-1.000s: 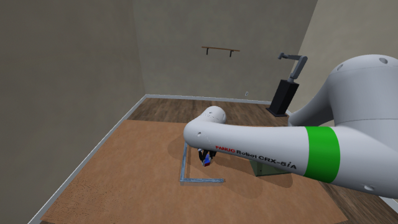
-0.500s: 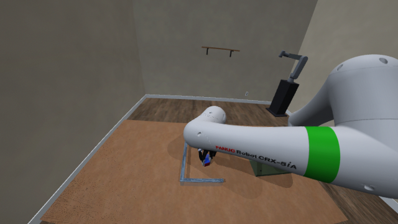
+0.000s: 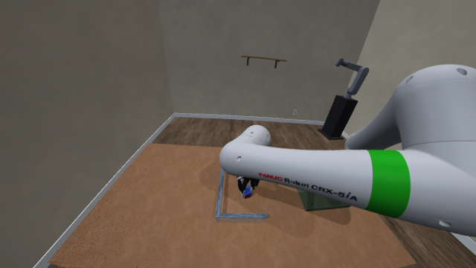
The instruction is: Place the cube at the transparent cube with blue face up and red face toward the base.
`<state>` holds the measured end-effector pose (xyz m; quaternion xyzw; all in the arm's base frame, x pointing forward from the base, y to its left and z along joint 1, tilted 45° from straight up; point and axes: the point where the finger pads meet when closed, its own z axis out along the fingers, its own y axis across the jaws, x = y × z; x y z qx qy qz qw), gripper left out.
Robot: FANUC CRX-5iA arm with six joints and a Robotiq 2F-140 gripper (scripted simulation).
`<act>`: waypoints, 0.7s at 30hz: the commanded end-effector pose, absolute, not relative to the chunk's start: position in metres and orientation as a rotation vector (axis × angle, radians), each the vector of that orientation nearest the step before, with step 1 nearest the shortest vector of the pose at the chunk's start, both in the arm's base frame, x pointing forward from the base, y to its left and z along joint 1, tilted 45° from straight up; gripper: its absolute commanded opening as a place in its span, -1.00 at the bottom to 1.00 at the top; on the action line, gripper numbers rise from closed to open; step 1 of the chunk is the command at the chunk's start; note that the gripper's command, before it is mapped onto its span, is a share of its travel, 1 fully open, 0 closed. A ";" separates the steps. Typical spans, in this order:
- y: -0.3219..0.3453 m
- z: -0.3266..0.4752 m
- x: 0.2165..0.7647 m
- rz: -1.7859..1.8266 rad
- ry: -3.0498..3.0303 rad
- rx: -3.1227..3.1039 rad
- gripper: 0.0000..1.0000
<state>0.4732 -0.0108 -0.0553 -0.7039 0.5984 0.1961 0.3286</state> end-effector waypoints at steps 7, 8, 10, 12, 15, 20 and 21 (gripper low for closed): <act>-0.029 -0.037 0.470 0.512 1.567 -1.842 -1.00; -0.032 -0.034 0.470 0.512 1.567 -1.842 -1.00; -0.038 -0.028 0.469 0.512 1.567 -1.842 -1.00; -0.044 -0.022 0.468 0.512 1.567 -1.842 -1.00; -0.050 -0.016 0.467 0.512 1.567 -1.842 -1.00; -0.054 -0.012 0.466 0.512 1.567 -1.842 -1.00; -0.055 -0.011 0.466 0.512 1.567 -1.842 -1.00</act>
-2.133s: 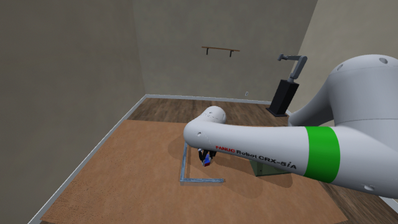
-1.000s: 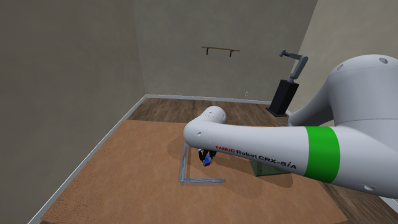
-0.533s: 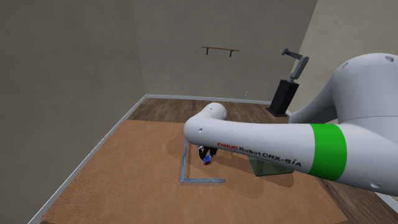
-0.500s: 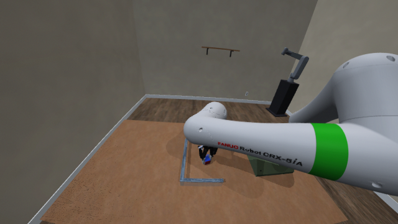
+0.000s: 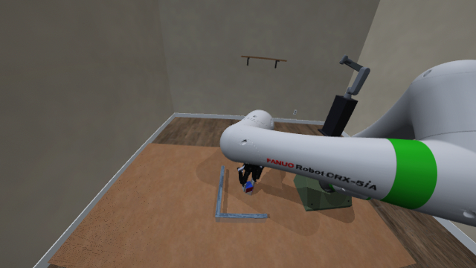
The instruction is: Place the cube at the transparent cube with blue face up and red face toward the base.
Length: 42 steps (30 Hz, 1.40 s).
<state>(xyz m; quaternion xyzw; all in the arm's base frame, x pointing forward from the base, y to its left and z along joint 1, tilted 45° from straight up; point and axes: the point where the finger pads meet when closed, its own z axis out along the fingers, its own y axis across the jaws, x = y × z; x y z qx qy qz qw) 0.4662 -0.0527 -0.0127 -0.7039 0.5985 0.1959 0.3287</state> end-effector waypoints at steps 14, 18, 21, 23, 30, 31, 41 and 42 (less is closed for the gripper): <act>-0.056 -0.010 0.466 0.512 1.567 -1.842 -1.00; -0.056 -0.010 0.466 0.512 1.567 -1.842 -1.00; -0.056 -0.010 0.466 0.510 1.561 -1.846 -1.00; -0.056 -0.011 0.465 0.502 1.544 -1.858 -1.00; -0.059 -0.014 0.461 0.431 1.386 -1.959 -1.00; -0.059 -0.014 0.461 0.431 1.386 -1.959 -1.00; -0.067 -0.024 0.450 0.216 0.899 -2.190 -1.00; -0.068 -0.025 0.449 0.197 0.855 -2.205 -1.00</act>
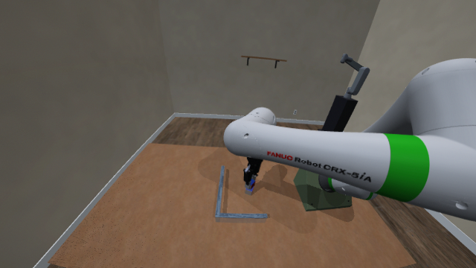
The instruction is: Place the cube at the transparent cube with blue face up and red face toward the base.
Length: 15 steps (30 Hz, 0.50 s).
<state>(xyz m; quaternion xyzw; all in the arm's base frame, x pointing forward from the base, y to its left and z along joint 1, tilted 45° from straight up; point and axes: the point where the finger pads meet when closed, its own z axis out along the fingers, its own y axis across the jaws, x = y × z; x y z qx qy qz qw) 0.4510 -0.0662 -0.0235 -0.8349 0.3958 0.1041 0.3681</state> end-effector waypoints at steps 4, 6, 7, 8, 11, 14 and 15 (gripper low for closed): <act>-0.070 -0.028 0.446 0.138 0.719 -2.249 -1.00; -0.070 -0.028 0.446 0.138 0.719 -2.249 -1.00; -0.071 -0.028 0.445 0.129 0.697 -2.255 -1.00; -0.071 -0.029 0.445 0.122 0.680 -2.260 -1.00; -0.071 -0.029 0.444 0.111 0.656 -2.266 -1.00; -0.071 -0.029 0.444 0.111 0.654 -2.267 -1.00; -0.071 -0.029 0.444 0.111 0.654 -2.267 -1.00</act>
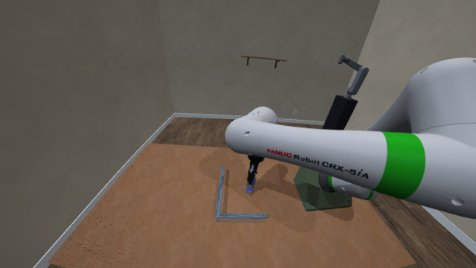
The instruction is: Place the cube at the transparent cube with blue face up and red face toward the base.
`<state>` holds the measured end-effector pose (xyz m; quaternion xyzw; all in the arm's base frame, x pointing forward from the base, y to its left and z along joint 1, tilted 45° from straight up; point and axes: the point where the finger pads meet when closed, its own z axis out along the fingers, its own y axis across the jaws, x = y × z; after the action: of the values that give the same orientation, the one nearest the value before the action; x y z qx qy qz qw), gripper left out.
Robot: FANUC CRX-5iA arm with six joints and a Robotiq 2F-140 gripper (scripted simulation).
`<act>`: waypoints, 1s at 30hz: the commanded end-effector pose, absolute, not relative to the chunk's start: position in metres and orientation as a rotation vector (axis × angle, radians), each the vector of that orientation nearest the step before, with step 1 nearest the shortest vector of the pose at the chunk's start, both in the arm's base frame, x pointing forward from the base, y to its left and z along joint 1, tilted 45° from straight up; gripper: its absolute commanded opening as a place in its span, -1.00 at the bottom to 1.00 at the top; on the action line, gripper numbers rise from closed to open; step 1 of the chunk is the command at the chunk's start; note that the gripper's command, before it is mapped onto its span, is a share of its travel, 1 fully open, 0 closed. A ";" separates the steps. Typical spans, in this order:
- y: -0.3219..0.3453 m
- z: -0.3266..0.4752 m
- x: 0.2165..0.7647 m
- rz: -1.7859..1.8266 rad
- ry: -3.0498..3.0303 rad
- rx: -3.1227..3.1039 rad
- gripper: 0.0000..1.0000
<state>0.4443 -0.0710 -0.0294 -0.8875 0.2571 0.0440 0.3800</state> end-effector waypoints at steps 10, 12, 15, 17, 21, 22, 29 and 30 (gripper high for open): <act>-0.071 -0.029 0.444 0.111 0.654 -2.267 -1.00; -0.071 -0.029 0.444 0.111 0.654 -2.267 -1.00; -0.071 -0.029 0.444 0.111 0.654 -2.267 -1.00; -0.071 -0.029 0.444 0.111 0.654 -2.267 -1.00; -0.071 -0.029 0.444 0.111 0.654 -2.267 -1.00; -0.071 -0.030 0.444 0.111 0.654 -2.267 -1.00; -0.068 -0.032 0.445 0.111 0.654 -2.267 -1.00; -0.067 -0.033 0.445 0.111 0.654 -2.267 -1.00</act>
<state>0.4447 -0.0685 -0.0319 -0.8878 0.2559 0.0435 0.3800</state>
